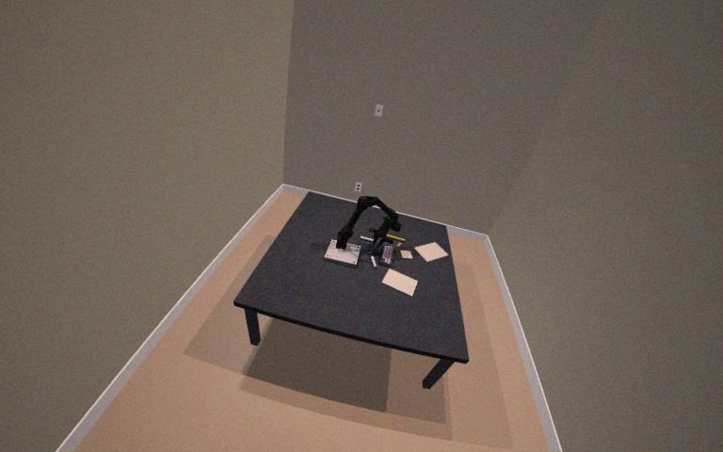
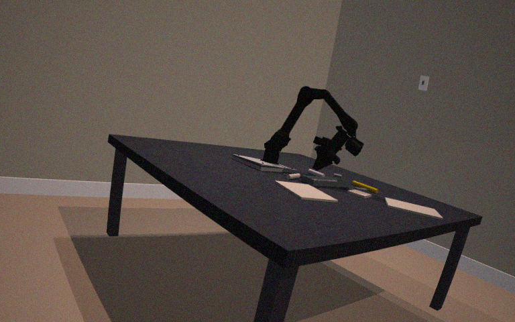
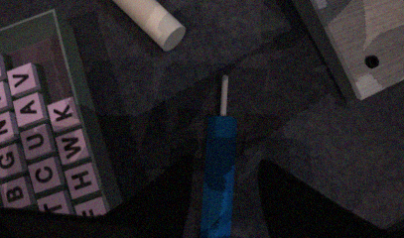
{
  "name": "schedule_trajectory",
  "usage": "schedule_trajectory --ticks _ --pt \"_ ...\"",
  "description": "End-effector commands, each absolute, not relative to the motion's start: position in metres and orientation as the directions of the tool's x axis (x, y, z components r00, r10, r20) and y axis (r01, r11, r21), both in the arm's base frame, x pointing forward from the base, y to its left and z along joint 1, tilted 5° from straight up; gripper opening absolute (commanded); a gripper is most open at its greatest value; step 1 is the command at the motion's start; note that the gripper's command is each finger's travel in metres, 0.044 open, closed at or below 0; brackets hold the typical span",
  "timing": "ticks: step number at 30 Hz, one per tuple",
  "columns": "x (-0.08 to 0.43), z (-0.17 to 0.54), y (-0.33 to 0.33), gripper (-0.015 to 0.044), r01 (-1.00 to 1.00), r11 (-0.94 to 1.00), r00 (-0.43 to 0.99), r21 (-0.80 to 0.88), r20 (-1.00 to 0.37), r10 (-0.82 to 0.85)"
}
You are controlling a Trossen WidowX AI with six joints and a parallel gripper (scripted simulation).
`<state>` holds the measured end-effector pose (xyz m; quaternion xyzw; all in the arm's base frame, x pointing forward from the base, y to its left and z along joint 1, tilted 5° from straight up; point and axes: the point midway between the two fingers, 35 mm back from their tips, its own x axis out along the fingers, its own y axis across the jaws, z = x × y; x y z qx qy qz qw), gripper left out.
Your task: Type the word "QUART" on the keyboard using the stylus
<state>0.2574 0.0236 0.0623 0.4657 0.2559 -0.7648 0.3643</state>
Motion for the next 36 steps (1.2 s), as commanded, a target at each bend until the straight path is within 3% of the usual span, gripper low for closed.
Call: schedule_trajectory --ticks 1,36 --pt "0.257 0.058 0.024 0.015 0.793 -0.607 -0.302 -0.051 -0.898 -0.32" --pt "0.256 0.032 0.026 0.015 0.793 -0.607 -0.302 -0.051 -0.898 -0.319"
